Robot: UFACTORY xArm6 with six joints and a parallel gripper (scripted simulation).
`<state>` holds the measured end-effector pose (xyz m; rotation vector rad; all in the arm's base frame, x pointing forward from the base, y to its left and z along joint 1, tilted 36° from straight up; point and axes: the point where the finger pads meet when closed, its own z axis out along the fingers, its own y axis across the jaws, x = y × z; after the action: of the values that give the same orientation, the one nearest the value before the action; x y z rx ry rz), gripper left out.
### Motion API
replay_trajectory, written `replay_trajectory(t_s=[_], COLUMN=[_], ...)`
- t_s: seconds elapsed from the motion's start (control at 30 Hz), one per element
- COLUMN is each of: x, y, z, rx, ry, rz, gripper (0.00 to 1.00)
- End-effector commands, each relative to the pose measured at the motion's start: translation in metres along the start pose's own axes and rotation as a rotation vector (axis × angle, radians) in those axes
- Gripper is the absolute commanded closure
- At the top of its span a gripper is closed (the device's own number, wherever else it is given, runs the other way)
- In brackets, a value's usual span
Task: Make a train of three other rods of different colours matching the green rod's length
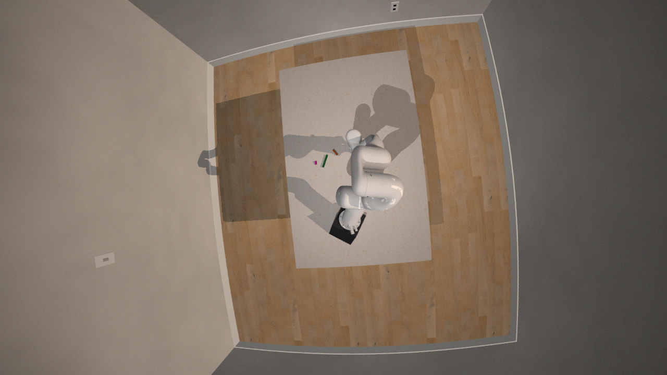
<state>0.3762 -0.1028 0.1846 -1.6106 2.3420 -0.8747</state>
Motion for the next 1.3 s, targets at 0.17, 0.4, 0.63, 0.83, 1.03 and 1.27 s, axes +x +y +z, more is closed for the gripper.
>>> replay_trajectory(t_s=[0.17,0.4,0.63,0.83,1.03,1.27], x=[0.000,0.000,0.000,0.000,0.000,0.000], y=[-0.001,-0.001,-0.001,-0.001,-0.001,-0.001], z=[-0.001,-0.011,-0.035,-0.067,-0.087,-0.091], rx=[0.003,0.003,0.003,0.003,0.003,0.003], ry=[-0.001,-0.001,-0.001,-0.001,-0.001,-0.001], rz=[0.000,0.000,0.000,0.000,0.000,0.000], gripper=[0.76,0.76,0.76,0.76,0.76,0.76])
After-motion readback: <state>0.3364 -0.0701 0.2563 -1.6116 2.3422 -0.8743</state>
